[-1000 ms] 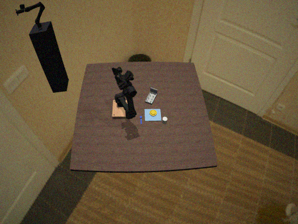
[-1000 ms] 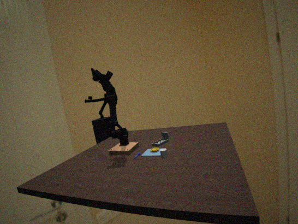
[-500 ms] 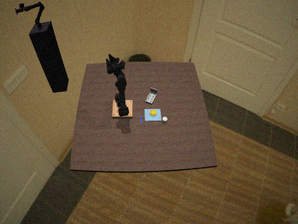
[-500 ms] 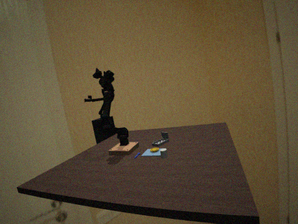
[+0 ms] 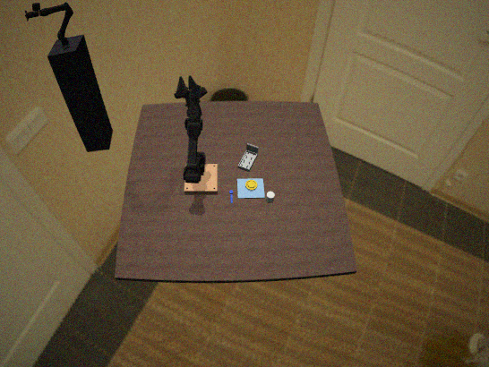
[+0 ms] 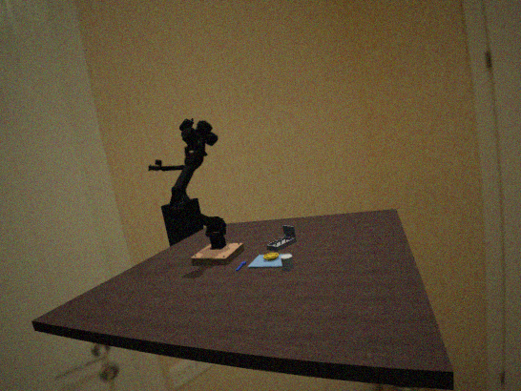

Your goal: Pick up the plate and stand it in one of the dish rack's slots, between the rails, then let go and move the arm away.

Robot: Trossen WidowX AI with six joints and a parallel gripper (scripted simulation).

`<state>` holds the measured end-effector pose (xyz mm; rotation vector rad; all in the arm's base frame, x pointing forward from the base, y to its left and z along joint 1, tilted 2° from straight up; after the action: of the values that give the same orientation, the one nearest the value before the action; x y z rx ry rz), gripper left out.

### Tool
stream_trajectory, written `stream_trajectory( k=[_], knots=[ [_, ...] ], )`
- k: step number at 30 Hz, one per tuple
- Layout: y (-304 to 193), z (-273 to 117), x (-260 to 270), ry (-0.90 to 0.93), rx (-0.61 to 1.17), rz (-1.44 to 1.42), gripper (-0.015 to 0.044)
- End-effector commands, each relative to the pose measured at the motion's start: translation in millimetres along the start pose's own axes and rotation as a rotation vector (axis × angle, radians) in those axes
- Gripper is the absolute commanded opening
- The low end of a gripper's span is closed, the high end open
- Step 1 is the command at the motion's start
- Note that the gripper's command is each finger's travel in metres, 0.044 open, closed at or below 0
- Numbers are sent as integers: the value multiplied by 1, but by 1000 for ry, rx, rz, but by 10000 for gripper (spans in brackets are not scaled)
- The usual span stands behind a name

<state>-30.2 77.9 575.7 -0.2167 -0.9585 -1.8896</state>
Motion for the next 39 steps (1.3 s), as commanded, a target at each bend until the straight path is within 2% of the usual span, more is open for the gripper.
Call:
stream_trajectory(
  k=[1,10,20,30,39],
  knots=[
    [-1,8,-27,-102,-16,-51,400],
    [9,18,-98,-374,-50,-183,400],
    [30,7,-177,-685,-62,-321,400],
    [60,-30,-249,-1012,-51,-426,400],
    [90,-85,-302,-1313,-22,-475,400]
  ],
)
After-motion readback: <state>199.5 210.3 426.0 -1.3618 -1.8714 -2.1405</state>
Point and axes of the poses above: the point midway between the two fingers, 35 mm back from their tips, its own z axis out along the fingers, its own x axis across the jaws, y = z × x, the point moved 3 cm from there along -z, back along the fingers, and after that the axes turned 2 degrees about -z, right-handed, at the moved point
